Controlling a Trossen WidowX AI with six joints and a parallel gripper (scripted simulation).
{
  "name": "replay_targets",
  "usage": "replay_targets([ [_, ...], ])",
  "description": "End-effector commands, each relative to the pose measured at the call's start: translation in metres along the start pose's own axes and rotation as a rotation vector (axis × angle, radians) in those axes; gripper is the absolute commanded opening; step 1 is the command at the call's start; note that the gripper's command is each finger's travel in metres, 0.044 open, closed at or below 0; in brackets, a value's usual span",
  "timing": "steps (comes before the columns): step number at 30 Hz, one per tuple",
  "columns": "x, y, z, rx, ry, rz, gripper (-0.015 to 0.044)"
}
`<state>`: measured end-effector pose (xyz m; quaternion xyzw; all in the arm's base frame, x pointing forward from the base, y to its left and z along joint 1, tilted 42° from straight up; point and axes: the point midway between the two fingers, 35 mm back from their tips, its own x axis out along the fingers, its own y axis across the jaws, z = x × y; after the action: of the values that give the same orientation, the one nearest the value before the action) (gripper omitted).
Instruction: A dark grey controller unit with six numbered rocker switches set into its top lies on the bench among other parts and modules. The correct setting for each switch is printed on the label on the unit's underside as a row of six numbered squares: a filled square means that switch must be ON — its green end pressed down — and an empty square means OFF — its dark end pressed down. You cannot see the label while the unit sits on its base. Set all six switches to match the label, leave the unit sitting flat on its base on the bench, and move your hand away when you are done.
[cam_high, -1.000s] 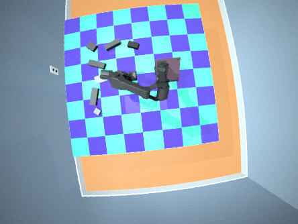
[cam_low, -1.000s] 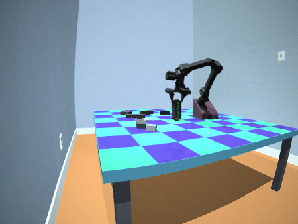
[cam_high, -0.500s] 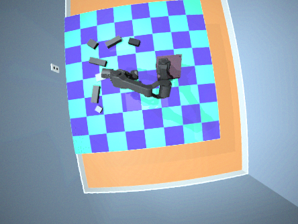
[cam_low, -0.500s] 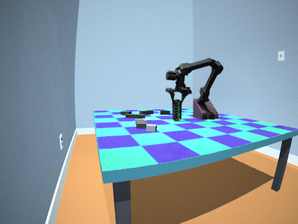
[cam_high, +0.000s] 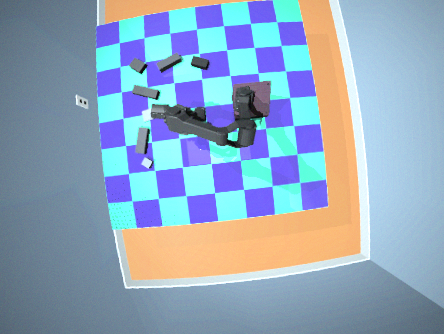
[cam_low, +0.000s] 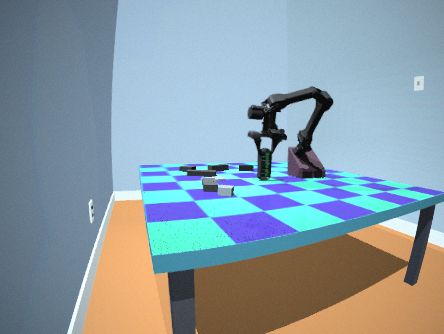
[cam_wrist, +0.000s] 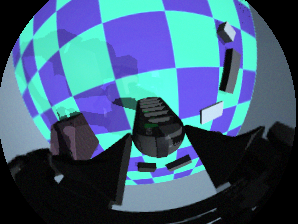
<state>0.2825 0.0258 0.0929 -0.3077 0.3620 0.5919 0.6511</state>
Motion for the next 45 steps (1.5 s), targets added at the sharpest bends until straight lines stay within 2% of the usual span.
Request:
replay_targets([
  [1,0.003,0.001,0.008,-0.005,-0.028,0.008,0.0338],
  [45,0.005,0.001,0.041,-0.005,-0.138,0.009,0.0338],
])
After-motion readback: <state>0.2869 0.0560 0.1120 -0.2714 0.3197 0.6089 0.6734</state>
